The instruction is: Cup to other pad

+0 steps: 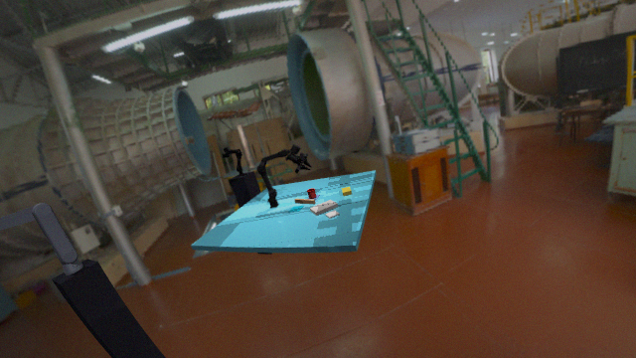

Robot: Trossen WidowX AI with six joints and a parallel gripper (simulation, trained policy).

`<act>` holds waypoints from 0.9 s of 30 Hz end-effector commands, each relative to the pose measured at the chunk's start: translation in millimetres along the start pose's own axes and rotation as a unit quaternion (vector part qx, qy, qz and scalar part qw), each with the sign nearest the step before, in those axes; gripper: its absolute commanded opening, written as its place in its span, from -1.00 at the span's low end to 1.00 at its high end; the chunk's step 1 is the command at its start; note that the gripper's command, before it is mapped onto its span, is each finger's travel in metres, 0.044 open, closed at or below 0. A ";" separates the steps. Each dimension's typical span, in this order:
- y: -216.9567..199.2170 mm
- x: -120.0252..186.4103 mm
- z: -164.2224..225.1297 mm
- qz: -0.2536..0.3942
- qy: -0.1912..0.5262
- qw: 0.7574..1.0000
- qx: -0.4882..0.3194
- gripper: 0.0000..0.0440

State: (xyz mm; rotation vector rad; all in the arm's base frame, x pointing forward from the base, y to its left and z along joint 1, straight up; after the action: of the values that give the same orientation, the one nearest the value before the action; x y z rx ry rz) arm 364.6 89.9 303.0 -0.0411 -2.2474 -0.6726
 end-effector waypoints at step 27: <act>-27.8 -42.9 43.7 0.161 0.161 0.970 -0.087 -0.36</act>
State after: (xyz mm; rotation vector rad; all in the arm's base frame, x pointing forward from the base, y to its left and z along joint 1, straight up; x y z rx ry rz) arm 358.7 95.3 241.7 -0.3235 -1.8391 -0.6553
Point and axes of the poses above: the point midway between the two fingers, 35 mm back from their tips, its own x axis back along the fingers, its own y axis across the jaws, z = x × y, the point moved 1 cm from there along x, back along the fingers, and after that the axes turned 4 degrees about x, right-handed, at the moved point
